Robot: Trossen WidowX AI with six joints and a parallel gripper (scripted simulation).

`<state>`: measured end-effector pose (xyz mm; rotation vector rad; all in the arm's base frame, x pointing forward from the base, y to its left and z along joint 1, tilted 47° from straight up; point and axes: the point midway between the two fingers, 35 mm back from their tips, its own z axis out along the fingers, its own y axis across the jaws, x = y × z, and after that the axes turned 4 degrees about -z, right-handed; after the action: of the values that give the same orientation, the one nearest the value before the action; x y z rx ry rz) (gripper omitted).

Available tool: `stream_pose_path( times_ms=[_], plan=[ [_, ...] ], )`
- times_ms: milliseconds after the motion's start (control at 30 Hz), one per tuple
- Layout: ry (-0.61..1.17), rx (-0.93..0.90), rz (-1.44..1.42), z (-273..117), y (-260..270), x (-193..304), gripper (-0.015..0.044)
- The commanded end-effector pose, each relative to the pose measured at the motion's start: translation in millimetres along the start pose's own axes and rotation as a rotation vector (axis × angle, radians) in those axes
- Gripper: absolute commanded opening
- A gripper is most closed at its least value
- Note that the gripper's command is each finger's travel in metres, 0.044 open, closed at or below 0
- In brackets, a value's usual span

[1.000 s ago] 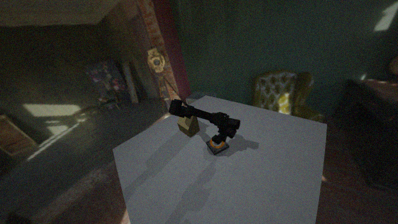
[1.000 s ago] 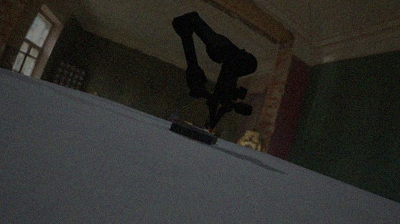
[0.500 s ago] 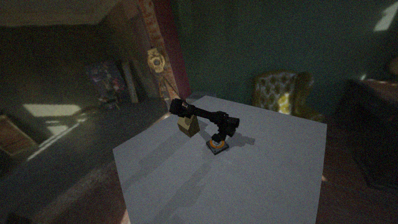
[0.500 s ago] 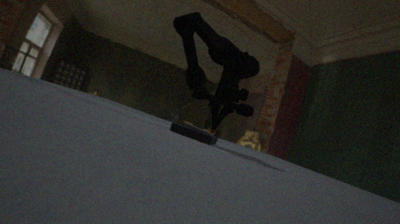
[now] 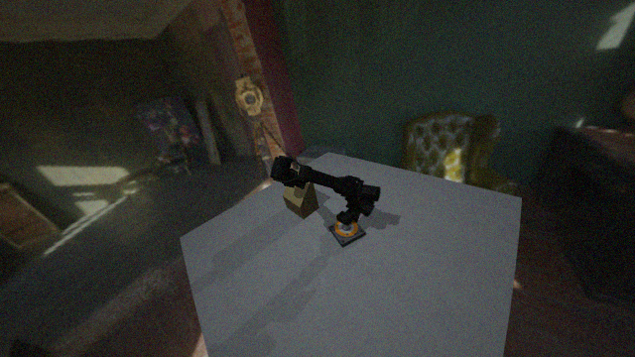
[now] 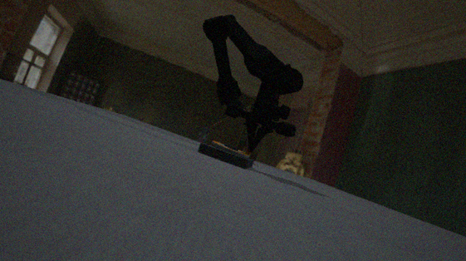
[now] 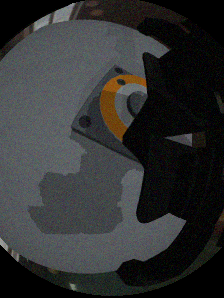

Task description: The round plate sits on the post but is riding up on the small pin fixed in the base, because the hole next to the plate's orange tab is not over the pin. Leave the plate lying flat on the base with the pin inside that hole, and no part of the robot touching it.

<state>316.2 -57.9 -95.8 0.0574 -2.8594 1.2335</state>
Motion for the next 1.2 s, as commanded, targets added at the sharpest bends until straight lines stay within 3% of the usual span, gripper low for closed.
stream_pose_path(
  times_ms=[0,1167],
  plan=[
    [0.008,-0.003,-0.002,1,3,8,0.0],
    [0.009,-0.003,-0.004,-2,3,44,0.0]
  ],
)
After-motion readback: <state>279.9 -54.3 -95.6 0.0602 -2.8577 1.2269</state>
